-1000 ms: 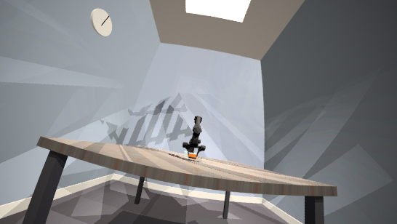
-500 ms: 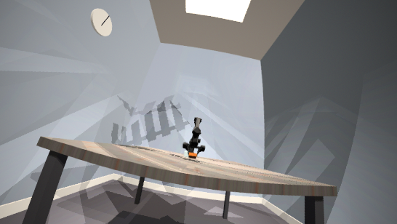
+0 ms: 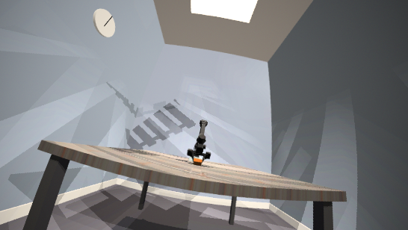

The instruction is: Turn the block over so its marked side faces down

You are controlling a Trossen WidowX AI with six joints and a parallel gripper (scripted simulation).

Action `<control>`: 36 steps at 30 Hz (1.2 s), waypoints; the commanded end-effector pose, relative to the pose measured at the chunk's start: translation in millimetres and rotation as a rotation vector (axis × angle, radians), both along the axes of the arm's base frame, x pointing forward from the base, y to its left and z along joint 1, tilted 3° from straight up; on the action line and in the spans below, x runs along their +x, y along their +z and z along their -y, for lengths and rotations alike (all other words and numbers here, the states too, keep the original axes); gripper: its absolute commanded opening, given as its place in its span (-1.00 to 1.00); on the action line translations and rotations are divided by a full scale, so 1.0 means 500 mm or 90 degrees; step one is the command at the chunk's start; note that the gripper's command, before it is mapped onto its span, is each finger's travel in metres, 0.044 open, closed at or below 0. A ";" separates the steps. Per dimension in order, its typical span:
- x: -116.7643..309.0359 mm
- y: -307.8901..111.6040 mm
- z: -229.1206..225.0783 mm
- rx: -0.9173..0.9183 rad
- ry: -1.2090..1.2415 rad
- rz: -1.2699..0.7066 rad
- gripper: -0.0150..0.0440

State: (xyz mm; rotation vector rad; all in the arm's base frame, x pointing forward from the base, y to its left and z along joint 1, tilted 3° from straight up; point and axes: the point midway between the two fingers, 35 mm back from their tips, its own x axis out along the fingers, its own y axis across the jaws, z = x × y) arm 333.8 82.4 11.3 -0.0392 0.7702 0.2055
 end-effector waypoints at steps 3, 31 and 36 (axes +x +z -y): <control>0.001 -0.024 0.001 0.006 -0.006 0.031 -0.49; -0.040 -0.020 0.010 0.055 -0.018 0.240 -0.49; -0.042 -0.019 0.010 0.056 -0.018 0.245 -0.49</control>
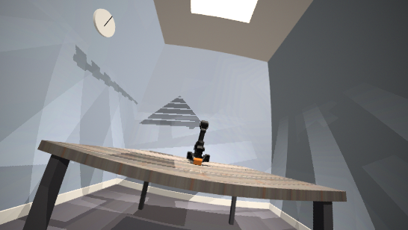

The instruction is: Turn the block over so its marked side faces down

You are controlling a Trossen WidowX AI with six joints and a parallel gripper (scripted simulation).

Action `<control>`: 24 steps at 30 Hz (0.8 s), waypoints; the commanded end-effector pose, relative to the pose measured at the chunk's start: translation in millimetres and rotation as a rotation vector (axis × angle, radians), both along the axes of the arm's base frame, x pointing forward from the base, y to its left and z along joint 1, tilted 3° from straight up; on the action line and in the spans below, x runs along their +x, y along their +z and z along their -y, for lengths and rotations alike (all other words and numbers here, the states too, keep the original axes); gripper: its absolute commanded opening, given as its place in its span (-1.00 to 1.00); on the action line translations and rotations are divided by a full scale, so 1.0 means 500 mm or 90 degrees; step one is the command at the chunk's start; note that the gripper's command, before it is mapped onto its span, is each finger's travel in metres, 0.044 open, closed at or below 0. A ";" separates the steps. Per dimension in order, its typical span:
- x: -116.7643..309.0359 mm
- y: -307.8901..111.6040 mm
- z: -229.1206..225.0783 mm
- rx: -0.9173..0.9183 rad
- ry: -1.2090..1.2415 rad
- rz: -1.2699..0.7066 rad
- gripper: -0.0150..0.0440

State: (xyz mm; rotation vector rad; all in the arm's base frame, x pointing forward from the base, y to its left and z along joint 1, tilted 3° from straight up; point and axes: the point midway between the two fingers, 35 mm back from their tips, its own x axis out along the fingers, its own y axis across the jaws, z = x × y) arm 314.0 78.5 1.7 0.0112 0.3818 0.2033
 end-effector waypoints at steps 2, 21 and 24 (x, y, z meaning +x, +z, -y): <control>-0.002 0.001 0.002 0.003 -0.004 0.002 -0.49; -0.002 0.001 0.002 0.003 -0.004 0.002 0.13; -0.002 0.001 0.002 0.003 -0.004 0.002 0.40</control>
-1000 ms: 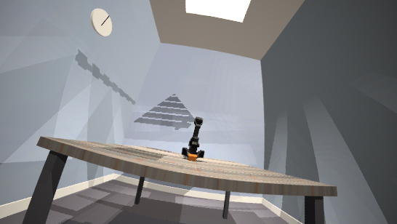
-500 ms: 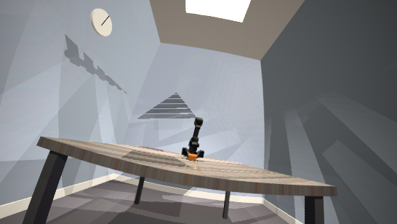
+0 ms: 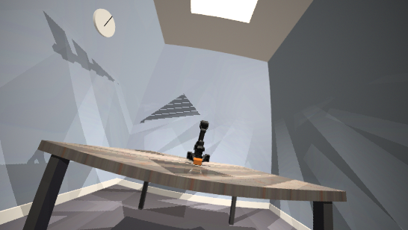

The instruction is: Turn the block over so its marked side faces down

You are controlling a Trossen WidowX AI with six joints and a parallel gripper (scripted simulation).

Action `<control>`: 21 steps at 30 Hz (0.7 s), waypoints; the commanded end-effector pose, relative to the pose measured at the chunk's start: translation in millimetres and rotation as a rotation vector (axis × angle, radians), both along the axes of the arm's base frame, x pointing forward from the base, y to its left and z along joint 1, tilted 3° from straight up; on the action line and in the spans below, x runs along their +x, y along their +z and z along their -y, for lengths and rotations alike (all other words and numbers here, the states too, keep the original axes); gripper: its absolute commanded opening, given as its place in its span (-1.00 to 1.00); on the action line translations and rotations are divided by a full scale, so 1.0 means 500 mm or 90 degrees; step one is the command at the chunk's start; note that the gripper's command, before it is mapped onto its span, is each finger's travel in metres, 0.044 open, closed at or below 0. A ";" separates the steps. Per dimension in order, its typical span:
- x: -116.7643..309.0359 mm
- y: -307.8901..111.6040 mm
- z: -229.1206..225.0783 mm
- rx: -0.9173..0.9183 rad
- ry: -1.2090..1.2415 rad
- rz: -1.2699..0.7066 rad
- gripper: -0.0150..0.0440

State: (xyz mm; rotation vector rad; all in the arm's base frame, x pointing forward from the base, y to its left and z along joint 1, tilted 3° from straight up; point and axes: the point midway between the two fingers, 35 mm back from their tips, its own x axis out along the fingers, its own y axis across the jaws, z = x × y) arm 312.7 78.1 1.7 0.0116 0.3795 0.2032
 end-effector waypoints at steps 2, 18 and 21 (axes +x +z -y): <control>0.000 0.001 0.002 0.002 -0.004 0.001 0.58; 0.000 0.001 0.002 0.002 -0.004 0.001 1.00; 0.000 0.001 0.002 0.002 -0.004 0.001 1.00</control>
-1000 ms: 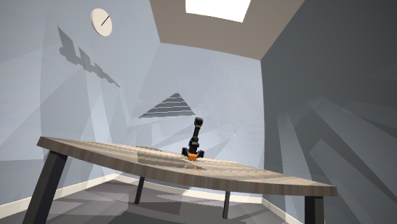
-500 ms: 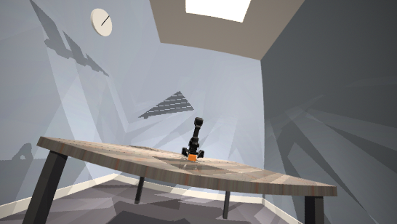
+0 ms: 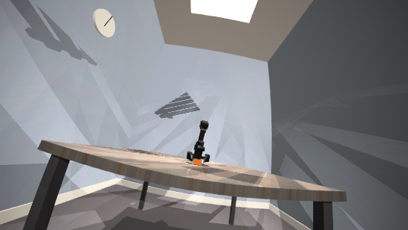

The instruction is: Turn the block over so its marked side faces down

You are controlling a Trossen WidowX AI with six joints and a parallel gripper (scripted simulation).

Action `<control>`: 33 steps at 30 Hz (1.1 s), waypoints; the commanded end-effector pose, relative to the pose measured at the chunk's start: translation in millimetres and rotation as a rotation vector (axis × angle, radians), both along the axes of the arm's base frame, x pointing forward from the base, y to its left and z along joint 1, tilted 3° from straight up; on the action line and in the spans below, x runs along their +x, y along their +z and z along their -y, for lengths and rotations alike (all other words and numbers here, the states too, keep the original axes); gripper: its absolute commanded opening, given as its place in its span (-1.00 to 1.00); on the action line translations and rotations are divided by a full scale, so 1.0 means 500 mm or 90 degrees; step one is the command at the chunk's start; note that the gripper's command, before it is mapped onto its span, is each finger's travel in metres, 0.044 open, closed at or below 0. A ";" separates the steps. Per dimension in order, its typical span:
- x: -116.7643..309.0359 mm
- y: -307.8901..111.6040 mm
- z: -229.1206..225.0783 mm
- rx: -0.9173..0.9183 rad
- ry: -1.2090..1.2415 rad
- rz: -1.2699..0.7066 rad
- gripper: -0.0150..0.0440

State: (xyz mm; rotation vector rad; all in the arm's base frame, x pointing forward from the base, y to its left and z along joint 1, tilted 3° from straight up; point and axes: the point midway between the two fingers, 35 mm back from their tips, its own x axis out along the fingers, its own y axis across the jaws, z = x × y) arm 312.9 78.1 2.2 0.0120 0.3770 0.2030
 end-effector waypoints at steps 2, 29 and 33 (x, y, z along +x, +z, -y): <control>0.000 0.000 0.001 0.002 -0.004 -0.001 1.00; 0.042 0.021 -0.007 -0.036 0.004 -0.155 1.00; 0.027 0.065 -0.002 -0.051 0.008 -0.230 1.00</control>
